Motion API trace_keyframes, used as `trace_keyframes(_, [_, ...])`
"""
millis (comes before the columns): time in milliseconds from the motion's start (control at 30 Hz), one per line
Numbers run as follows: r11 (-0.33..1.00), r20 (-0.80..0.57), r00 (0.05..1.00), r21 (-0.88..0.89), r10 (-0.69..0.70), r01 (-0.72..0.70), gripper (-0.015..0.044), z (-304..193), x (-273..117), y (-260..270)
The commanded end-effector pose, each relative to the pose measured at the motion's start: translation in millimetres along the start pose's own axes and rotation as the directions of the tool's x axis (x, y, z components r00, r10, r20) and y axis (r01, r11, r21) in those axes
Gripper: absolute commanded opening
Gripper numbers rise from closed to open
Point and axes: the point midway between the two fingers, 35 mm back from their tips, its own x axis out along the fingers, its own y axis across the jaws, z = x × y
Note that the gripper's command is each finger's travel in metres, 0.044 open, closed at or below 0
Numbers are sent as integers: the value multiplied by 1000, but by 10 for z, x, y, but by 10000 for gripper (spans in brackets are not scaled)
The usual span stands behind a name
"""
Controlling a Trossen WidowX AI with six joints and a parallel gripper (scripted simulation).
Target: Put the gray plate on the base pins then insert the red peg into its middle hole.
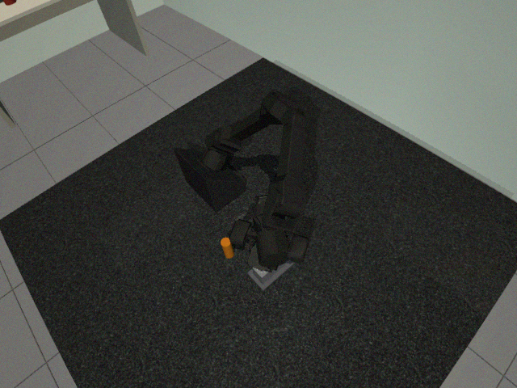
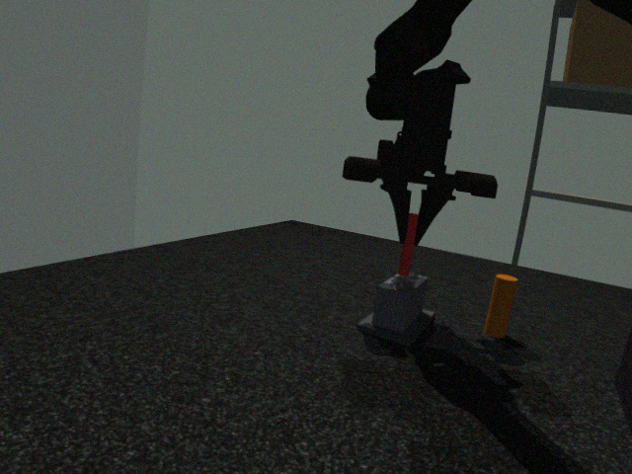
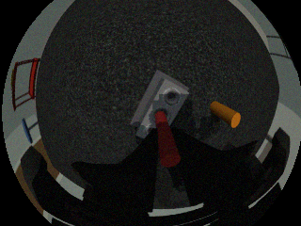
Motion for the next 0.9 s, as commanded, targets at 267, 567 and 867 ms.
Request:
trace_keyframes(267, [1000, -5, 1000, 2, -2, 2, 0, -10, 95, -5])
trace_keyframes(567, [1000, -3, 1000, -2, -3, 3, 0, -10, 90, -2])
trace_keyframes(867, [1000, -3, 1000, -2, -3, 3, 0, -8, 101, -17])
